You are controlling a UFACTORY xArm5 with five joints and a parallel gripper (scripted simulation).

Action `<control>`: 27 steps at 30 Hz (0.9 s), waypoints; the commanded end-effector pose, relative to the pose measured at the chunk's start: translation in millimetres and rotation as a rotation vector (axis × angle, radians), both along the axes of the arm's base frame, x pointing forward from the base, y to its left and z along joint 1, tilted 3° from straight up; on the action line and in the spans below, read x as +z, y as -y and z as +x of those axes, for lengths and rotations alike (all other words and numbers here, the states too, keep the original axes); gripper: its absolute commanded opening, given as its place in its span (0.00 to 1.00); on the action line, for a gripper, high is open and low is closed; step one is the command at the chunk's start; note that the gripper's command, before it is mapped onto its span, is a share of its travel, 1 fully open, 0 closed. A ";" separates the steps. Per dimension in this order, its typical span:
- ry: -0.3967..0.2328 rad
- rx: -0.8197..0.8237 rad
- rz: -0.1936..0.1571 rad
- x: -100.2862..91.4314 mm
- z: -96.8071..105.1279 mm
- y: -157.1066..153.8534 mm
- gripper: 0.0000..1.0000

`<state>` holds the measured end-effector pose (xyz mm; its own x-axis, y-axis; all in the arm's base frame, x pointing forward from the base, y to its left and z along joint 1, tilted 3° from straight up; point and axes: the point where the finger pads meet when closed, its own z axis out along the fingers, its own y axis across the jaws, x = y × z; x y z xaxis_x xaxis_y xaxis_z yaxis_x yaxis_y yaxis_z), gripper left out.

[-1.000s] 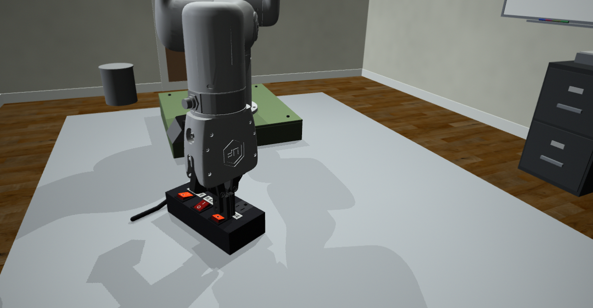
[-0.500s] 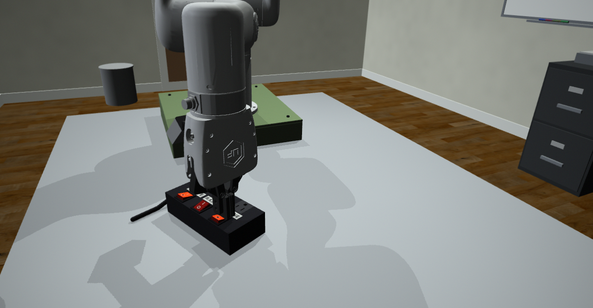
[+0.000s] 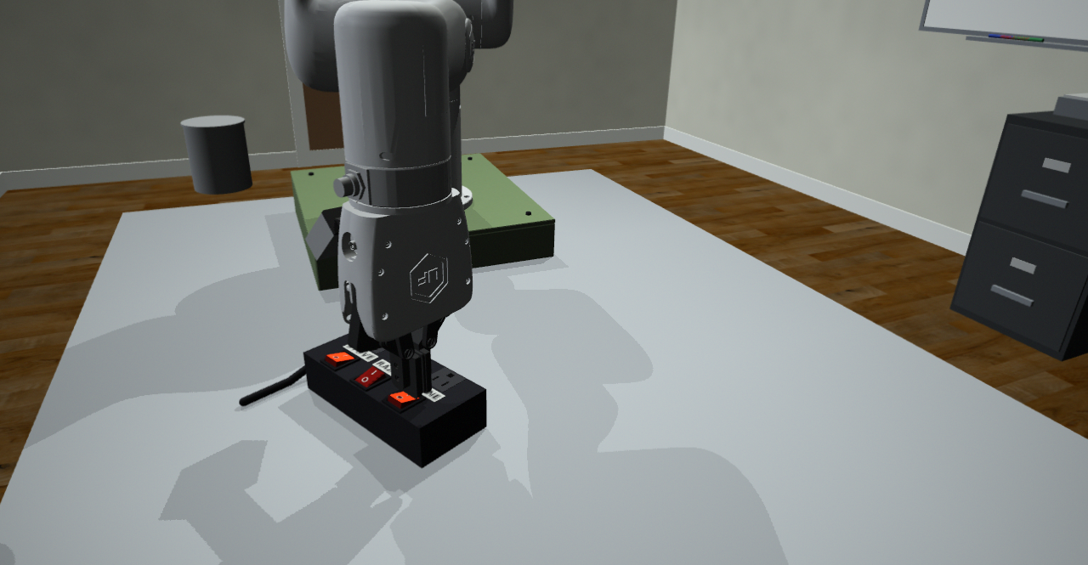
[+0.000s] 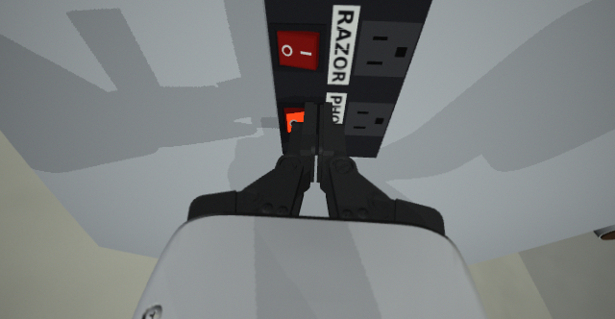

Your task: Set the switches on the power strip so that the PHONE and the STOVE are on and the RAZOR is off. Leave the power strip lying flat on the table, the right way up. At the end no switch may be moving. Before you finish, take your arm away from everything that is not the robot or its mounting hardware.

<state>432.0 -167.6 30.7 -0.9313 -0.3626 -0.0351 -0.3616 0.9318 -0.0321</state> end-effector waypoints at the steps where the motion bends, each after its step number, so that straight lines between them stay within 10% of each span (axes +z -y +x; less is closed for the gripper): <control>1: 0.009 0.000 -0.004 14.0 2.7 1.1 0.00; 27: 0.009 0.000 -0.004 36.1 1.5 0.8 0.00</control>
<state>432.2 -167.9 65.2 -0.9312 -0.3625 -0.0394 -0.3612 0.9318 -0.0360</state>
